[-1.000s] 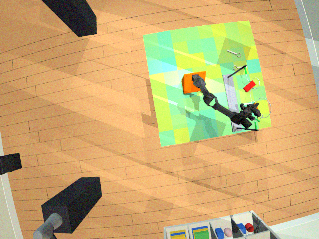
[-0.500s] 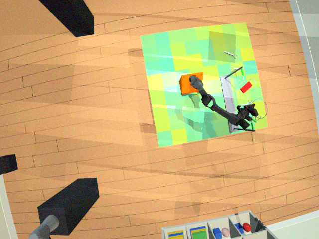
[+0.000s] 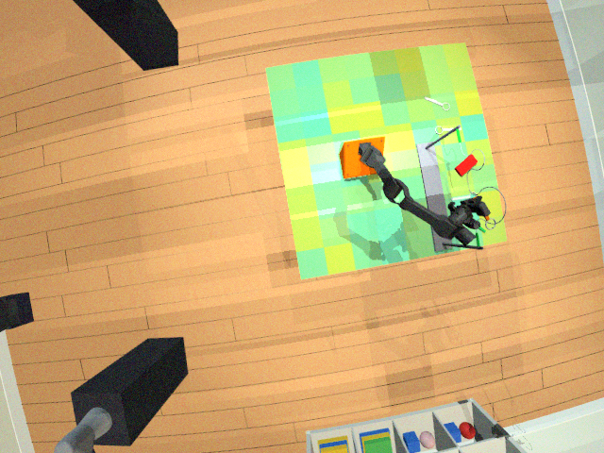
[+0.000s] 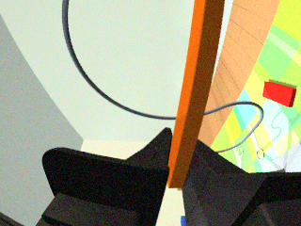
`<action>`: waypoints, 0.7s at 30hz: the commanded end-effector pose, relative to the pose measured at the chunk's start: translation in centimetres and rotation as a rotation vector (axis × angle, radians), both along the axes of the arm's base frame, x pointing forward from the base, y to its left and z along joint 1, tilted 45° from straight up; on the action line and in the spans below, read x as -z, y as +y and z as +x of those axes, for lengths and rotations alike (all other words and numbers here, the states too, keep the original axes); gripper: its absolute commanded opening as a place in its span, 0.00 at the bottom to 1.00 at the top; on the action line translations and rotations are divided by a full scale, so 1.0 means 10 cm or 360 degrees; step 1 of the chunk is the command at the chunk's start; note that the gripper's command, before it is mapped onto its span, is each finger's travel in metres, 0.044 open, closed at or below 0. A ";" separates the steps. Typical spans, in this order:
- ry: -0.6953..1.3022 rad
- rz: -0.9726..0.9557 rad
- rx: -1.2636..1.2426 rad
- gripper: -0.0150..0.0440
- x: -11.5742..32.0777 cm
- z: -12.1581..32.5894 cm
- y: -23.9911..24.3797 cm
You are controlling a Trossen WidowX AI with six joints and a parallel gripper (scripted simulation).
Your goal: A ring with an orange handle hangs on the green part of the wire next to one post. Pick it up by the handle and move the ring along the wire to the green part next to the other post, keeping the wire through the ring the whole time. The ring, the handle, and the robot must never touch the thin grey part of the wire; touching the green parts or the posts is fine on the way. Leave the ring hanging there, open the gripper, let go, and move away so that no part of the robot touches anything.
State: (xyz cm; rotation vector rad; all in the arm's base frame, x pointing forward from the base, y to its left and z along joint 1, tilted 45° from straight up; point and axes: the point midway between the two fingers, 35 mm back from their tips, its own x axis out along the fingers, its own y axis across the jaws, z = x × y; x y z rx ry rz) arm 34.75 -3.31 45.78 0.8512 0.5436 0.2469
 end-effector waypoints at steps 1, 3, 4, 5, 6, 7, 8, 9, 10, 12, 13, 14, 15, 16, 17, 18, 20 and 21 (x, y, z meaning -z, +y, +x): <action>-0.0005 -0.0097 -0.0001 0.00 0.01 0.01 0.00; -0.0008 -0.0148 0.0002 0.00 0.02 0.01 -0.01; -0.0010 -0.0173 0.0003 0.00 0.03 0.01 -0.01; -0.0012 -0.0194 0.0004 0.00 0.03 0.01 -0.01; -0.0013 -0.0214 0.0005 0.00 0.03 0.01 -0.02; -0.0015 -0.0234 0.0006 0.00 0.03 0.01 -0.02; -0.0016 -0.0254 0.0007 0.00 0.04 0.01 -0.02; -0.0018 -0.0274 0.0008 0.00 0.04 0.02 -0.02; -0.0020 -0.0294 0.0009 0.00 0.04 0.02 -0.03; -0.0023 -0.0334 0.0011 0.00 0.05 0.02 -0.03; -0.0025 -0.0354 0.0012 0.00 0.05 0.02 -0.03; -0.0026 -0.0374 0.0013 0.00 0.05 0.02 -0.04; -0.0028 -0.0394 0.0014 0.00 0.06 0.02 -0.04; -0.0030 -0.0413 0.0014 0.00 0.06 0.02 -0.04; -0.0032 -0.0433 0.0015 0.00 0.06 0.02 -0.04; -0.0034 -0.0453 0.0016 0.00 0.06 0.02 -0.05; -0.0037 -0.0493 0.0018 0.00 0.07 0.02 -0.05; -0.0039 -0.0513 0.0019 0.00 0.07 0.02 -0.06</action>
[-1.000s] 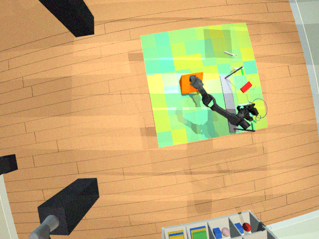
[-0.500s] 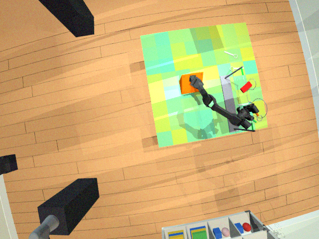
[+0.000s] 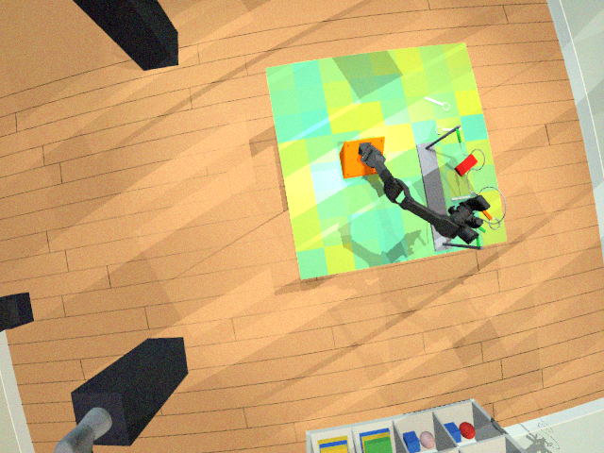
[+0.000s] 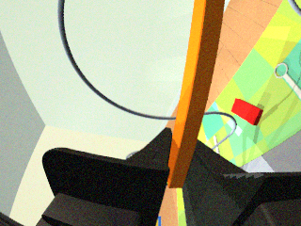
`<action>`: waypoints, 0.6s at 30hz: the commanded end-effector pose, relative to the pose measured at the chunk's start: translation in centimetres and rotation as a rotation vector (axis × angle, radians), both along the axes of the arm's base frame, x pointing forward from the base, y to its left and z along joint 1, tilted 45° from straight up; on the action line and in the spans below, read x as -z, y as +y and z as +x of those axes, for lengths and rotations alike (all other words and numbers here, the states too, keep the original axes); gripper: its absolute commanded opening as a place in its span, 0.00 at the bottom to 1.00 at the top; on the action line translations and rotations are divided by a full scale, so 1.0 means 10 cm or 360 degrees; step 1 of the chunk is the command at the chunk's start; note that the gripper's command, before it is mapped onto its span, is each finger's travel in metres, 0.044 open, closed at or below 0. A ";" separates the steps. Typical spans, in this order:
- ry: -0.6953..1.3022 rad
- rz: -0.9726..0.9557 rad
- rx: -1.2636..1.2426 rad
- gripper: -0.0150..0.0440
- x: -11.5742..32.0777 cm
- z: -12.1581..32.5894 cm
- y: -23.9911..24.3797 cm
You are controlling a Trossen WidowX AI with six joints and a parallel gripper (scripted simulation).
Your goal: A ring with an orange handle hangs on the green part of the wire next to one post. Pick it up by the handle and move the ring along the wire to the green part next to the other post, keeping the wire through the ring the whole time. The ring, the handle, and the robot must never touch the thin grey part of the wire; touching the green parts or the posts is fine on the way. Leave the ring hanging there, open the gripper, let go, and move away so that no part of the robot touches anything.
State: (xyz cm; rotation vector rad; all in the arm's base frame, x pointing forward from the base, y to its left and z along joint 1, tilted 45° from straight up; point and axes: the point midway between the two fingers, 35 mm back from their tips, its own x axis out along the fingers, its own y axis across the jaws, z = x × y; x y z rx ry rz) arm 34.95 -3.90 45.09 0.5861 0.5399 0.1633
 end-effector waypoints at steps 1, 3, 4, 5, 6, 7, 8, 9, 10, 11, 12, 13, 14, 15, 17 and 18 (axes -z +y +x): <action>-0.0010 -0.0097 -0.0002 0.00 0.00 0.00 0.00; -0.0014 -0.0137 -0.0001 0.00 0.01 0.00 -0.01; -0.0016 -0.0156 0.0000 0.00 0.01 0.00 -0.01; -0.0018 -0.0176 0.0001 0.00 0.01 0.00 -0.01; -0.0020 -0.0196 0.0002 0.00 0.02 0.00 -0.02; -0.0022 -0.0216 0.0002 0.00 0.02 0.00 -0.02; -0.0024 -0.0235 0.0003 0.00 0.02 0.00 -0.02; -0.0026 -0.0255 0.0004 0.00 0.02 0.01 -0.03; -0.0028 -0.0275 0.0005 0.00 0.02 0.01 -0.03; -0.0030 -0.0295 0.0005 0.00 0.03 0.01 -0.03; -0.0032 -0.0313 0.0006 0.00 0.03 0.01 -0.04; -0.0034 -0.0331 0.0007 0.00 0.03 0.01 -0.04; -0.0035 -0.0347 0.0007 0.00 0.03 0.01 -0.04; -0.0037 -0.0362 0.0008 0.00 0.03 0.01 -0.04; -0.0040 -0.0391 0.0009 0.00 0.04 0.01 -0.05; -0.0041 -0.0405 0.0009 0.00 0.04 0.01 -0.05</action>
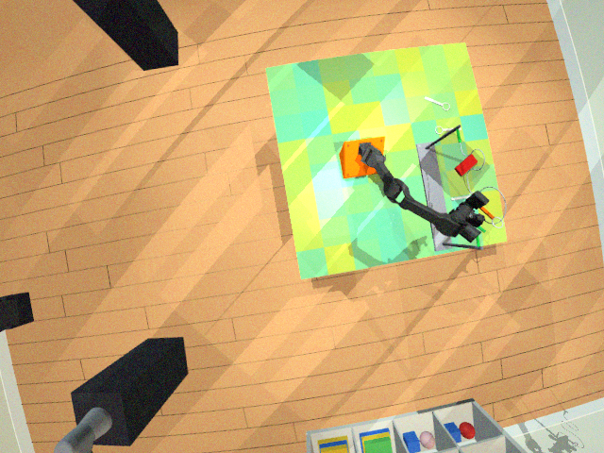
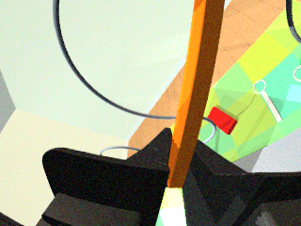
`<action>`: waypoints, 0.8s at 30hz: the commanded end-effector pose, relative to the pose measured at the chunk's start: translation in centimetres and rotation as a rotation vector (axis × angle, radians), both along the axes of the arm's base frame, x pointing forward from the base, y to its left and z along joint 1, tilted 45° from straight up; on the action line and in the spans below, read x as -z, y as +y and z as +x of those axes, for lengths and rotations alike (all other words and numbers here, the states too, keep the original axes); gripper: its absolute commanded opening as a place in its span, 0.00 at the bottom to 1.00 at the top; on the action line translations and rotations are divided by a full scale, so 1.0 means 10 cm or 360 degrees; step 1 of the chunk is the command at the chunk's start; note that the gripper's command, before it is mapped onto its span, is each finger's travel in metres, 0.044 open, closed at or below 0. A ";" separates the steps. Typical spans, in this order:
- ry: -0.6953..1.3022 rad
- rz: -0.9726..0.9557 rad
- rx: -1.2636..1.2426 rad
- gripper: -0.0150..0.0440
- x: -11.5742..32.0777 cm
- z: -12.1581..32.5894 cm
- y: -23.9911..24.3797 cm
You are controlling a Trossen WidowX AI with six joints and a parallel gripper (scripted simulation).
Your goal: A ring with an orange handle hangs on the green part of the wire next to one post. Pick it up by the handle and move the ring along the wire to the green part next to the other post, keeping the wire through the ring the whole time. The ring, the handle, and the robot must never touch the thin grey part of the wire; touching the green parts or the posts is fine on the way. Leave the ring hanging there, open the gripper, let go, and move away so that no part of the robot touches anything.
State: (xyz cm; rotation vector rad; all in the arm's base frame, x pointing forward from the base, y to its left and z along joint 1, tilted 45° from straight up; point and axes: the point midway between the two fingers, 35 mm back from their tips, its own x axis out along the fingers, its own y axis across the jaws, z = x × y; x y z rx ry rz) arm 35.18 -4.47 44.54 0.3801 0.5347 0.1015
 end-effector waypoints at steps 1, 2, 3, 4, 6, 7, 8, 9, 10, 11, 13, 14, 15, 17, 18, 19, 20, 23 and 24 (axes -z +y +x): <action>-0.0021 -0.0080 -0.0003 0.00 -0.02 -0.01 0.00; -0.0022 -0.0092 -0.0003 0.00 -0.02 -0.01 0.00; -0.0024 -0.0105 -0.0002 0.00 -0.02 -0.01 0.00; -0.0025 -0.0118 -0.0002 0.00 -0.01 -0.01 0.00; -0.0028 -0.0145 -0.0001 0.00 -0.01 -0.01 -0.01; -0.0030 -0.0160 -0.0001 0.00 -0.01 -0.01 -0.01; -0.0031 -0.0175 0.0000 0.00 -0.01 -0.01 -0.01; -0.0033 -0.0189 0.0000 0.00 -0.01 -0.01 -0.01; -0.0034 -0.0202 0.0001 0.00 -0.01 -0.01 -0.02; -0.0036 -0.0216 0.0001 0.00 -0.01 -0.01 -0.02; -0.0039 -0.0243 0.0002 0.00 0.00 -0.01 -0.02; -0.0040 -0.0259 0.0002 0.00 0.00 -0.01 -0.03; -0.0042 -0.0274 0.0002 0.00 0.00 -0.01 -0.03; -0.0045 -0.0301 0.0003 0.00 0.00 -0.01 -0.03; -0.0047 -0.0315 0.0004 0.00 0.00 -0.01 -0.04; -0.0048 -0.0329 0.0004 0.00 0.00 -0.01 -0.04; -0.0050 -0.0345 0.0004 0.00 0.00 0.00 -0.04; -0.0055 -0.0387 0.0005 0.00 0.01 0.00 -0.05; -0.0056 -0.0401 0.0006 0.00 0.01 0.00 -0.05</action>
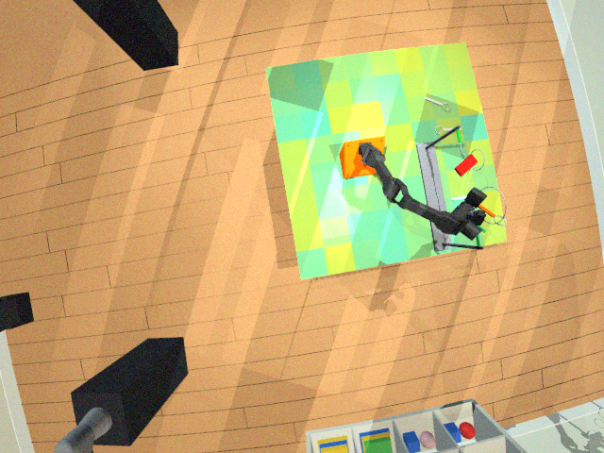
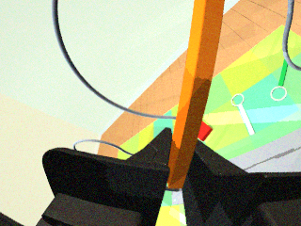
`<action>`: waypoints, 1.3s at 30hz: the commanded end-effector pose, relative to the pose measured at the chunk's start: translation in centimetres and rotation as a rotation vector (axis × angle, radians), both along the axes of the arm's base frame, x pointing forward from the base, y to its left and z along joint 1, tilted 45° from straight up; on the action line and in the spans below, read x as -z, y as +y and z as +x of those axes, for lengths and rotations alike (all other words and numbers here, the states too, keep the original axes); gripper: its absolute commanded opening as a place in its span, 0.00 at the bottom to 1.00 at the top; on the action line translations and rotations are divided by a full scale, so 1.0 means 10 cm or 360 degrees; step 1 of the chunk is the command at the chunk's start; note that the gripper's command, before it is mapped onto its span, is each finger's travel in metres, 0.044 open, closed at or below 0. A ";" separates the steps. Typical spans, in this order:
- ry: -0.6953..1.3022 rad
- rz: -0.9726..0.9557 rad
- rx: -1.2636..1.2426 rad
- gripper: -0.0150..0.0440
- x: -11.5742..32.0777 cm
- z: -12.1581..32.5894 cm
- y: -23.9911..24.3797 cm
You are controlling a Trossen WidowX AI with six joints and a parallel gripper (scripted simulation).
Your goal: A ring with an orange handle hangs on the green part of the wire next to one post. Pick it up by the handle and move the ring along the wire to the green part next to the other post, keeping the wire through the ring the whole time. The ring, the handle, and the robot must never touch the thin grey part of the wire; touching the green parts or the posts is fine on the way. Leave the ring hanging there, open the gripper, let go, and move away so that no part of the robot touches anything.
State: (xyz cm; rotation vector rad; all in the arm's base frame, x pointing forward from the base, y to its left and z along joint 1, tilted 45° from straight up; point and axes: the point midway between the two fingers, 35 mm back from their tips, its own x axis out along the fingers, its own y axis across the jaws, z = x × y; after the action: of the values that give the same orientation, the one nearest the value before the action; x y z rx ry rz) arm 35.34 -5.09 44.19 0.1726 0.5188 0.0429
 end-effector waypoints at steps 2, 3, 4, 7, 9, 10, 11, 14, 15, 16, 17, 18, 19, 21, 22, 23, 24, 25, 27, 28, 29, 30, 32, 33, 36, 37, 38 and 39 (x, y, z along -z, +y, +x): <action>-0.0026 -0.0090 -0.0004 0.00 -0.03 -0.02 0.00; -0.0028 -0.0106 -0.0003 0.00 -0.03 -0.02 0.00; -0.0030 -0.0121 -0.0003 0.00 -0.03 -0.02 0.00; -0.0035 -0.0164 -0.0002 0.00 -0.02 -0.02 -0.01; -0.0038 -0.0193 -0.0001 0.00 -0.02 -0.02 -0.02; -0.0040 -0.0210 -0.0001 0.00 -0.02 -0.02 -0.02; -0.0042 -0.0226 -0.0001 0.00 -0.02 -0.01 -0.02; -0.0047 -0.0270 0.0000 0.00 -0.02 -0.01 -0.03; -0.0048 -0.0285 0.0000 0.00 -0.02 -0.01 -0.03; -0.0050 -0.0303 0.0001 0.00 -0.02 -0.01 -0.04; -0.0052 -0.0320 0.0001 0.00 -0.02 -0.01 -0.04; -0.0054 -0.0336 0.0001 0.00 -0.02 -0.01 -0.04; -0.0056 -0.0351 0.0002 0.00 -0.02 -0.01 -0.05; -0.0060 -0.0383 0.0002 0.00 -0.02 -0.01 -0.05; -0.0062 -0.0401 0.0003 0.00 -0.02 -0.01 -0.06; -0.0064 -0.0420 0.0003 0.00 -0.02 -0.01 -0.06; -0.0066 -0.0437 0.0003 0.00 -0.02 -0.01 -0.06; -0.0068 -0.0454 0.0004 0.00 -0.02 -0.01 -0.07; -0.0072 -0.0489 0.0004 0.00 -0.02 -0.01 -0.07; -0.0074 -0.0508 0.0004 0.00 -0.02 -0.01 -0.08; -0.0076 -0.0528 0.0005 0.00 -0.02 -0.01 -0.08; -0.0078 -0.0547 0.0005 0.00 -0.02 -0.01 -0.08; -0.0083 -0.0587 0.0006 0.00 -0.02 0.00 -0.09; -0.0085 -0.0606 0.0006 0.00 -0.02 0.00 -0.10; -0.0091 -0.0665 0.0007 0.00 -0.02 0.00 -0.11; -0.0094 -0.0685 0.0007 0.00 -0.02 0.00 -0.11; -0.0096 -0.0705 0.0008 0.00 -0.02 0.00 -0.11; -0.0098 -0.0724 0.0008 0.00 -0.02 0.00 -0.12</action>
State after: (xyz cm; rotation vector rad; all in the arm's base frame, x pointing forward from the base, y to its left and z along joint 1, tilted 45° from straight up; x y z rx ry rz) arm 35.61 -6.31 43.94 -0.2234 0.4731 -0.0630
